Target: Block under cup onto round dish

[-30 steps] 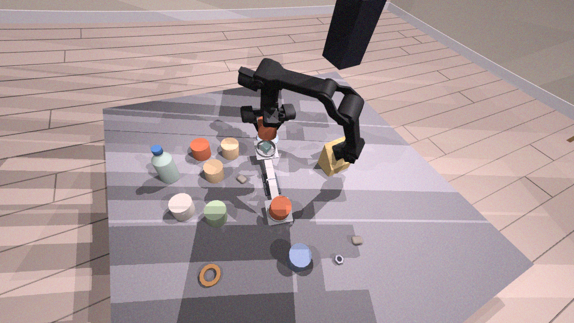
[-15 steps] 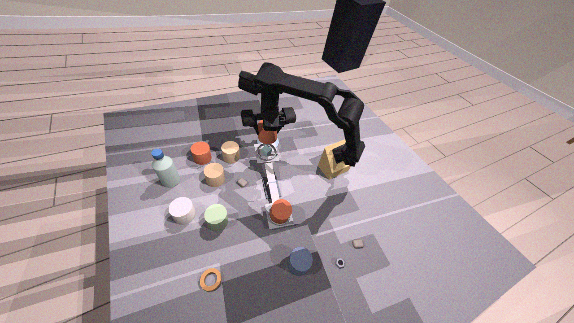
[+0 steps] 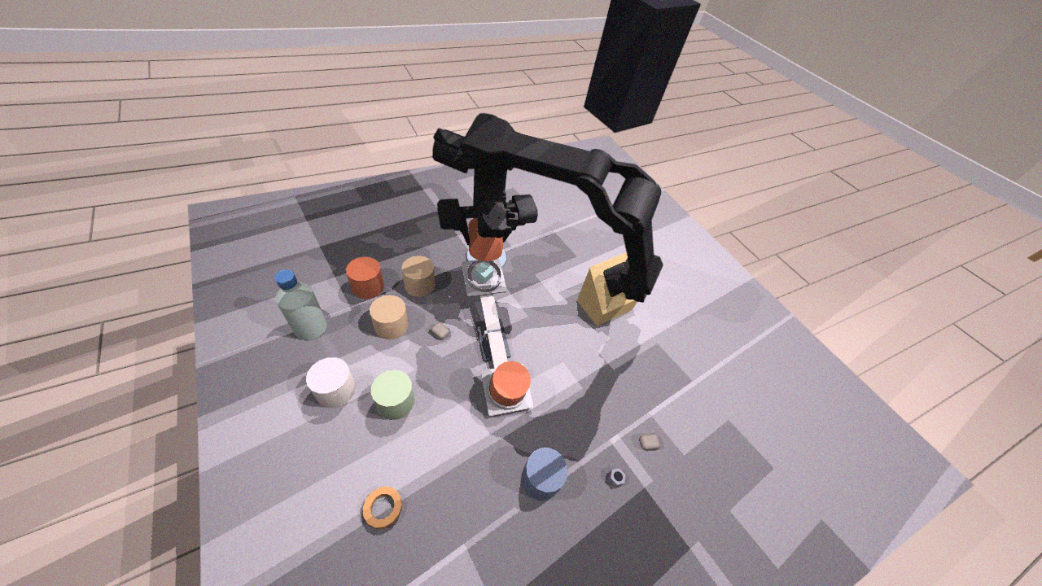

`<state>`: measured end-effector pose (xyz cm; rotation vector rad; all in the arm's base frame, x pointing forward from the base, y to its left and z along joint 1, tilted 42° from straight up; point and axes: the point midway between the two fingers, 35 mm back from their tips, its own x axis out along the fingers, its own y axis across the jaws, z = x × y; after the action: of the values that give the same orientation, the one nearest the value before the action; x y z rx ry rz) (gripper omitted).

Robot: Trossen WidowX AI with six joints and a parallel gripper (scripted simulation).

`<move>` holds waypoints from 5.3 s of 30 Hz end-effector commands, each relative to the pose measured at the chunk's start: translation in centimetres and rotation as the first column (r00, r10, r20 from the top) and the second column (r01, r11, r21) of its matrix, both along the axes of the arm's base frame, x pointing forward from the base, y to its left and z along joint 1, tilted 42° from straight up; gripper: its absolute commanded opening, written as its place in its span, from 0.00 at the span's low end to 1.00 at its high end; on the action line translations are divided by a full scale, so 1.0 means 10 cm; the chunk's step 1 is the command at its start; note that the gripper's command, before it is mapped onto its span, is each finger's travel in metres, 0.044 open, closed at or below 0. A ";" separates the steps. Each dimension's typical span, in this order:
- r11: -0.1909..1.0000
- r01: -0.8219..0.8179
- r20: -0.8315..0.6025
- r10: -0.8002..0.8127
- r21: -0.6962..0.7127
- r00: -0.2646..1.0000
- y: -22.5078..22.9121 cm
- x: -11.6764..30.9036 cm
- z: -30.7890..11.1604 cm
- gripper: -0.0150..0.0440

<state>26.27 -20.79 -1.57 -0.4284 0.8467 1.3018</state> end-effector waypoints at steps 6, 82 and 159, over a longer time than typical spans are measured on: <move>1.000 0.001 0.000 -0.001 0.000 1.000 0.00 0.00 0.00 0.25; 1.000 -0.010 -0.005 0.010 -0.024 1.000 0.00 -1.68 -1.97 0.30; 0.371 0.776 -0.648 -0.759 -0.511 -0.064 -0.08 -0.41 -0.68 0.69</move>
<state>21.24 -22.06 -9.19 0.7206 1.5451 0.3287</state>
